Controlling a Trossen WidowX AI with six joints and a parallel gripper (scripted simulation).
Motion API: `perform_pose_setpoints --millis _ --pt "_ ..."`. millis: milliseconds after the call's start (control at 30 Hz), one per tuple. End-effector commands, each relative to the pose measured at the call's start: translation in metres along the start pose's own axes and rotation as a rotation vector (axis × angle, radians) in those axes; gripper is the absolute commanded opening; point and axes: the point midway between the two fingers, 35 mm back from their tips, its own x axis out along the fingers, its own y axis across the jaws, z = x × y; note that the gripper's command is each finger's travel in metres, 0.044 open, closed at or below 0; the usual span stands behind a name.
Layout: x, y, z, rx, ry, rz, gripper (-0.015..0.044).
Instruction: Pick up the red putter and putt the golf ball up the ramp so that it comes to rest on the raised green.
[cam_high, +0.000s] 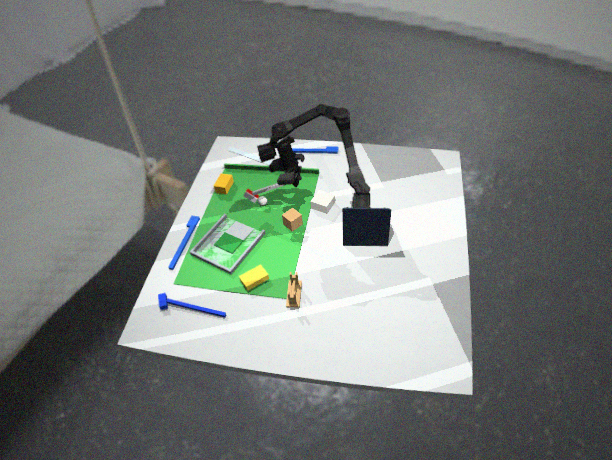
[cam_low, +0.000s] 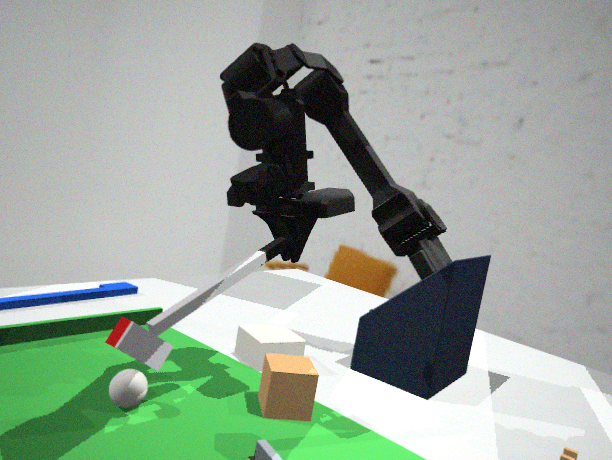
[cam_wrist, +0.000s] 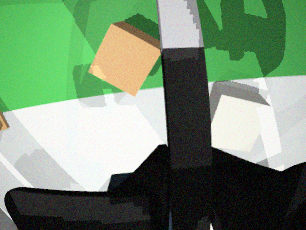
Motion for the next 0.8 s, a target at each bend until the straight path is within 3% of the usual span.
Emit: perform_pose_setpoints --millis 0,267,767 --pt "-0.010 -0.030 -0.007 0.178 0.010 -0.017 0.0000" --pt "-0.014 -0.049 -0.014 0.289 0.023 -0.029 0.0000" --pt "0.025 -0.053 -0.005 0.290 0.022 -0.030 0.0000"
